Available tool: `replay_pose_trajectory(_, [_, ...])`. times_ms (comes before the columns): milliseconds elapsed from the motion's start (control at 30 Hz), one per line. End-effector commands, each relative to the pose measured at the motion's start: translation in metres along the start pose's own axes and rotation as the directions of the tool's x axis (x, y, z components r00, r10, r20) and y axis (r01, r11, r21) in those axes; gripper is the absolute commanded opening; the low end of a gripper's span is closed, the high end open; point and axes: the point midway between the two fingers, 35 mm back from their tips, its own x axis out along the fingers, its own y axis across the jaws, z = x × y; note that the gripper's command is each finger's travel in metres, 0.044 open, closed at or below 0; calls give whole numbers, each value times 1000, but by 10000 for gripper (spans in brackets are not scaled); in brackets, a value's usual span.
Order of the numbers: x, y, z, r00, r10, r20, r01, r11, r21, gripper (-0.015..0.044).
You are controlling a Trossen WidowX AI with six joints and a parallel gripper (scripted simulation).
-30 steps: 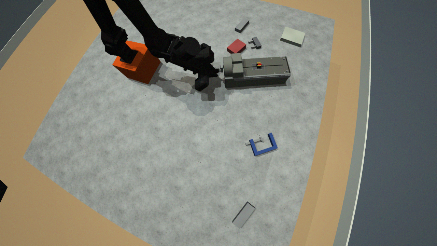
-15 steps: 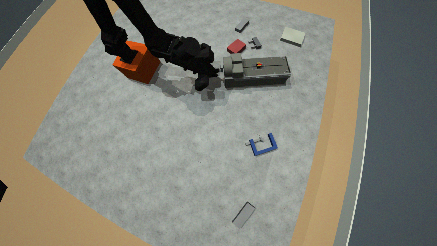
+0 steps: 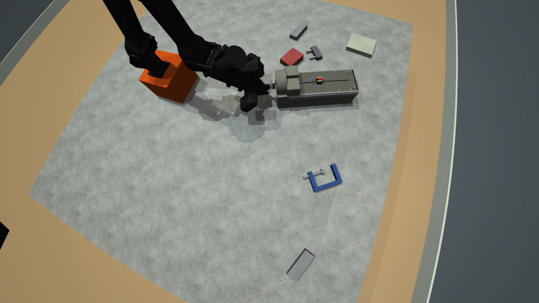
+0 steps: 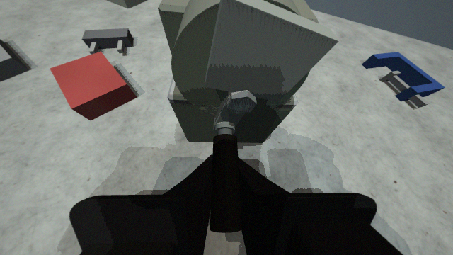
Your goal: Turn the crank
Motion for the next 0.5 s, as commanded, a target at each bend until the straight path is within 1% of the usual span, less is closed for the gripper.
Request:
replay_pose_trajectory(0, [0, 1, 0, 1000, 6, 1, -6, 1000, 4, 0])
replay_pose_trajectory(333, [0, 0, 0, 1000, 0, 0, 0, 1000, 0, 0])
replay_pose_trajectory(467, [0, 0, 0, 1000, 0, 0, 0, 1000, 0, 105])
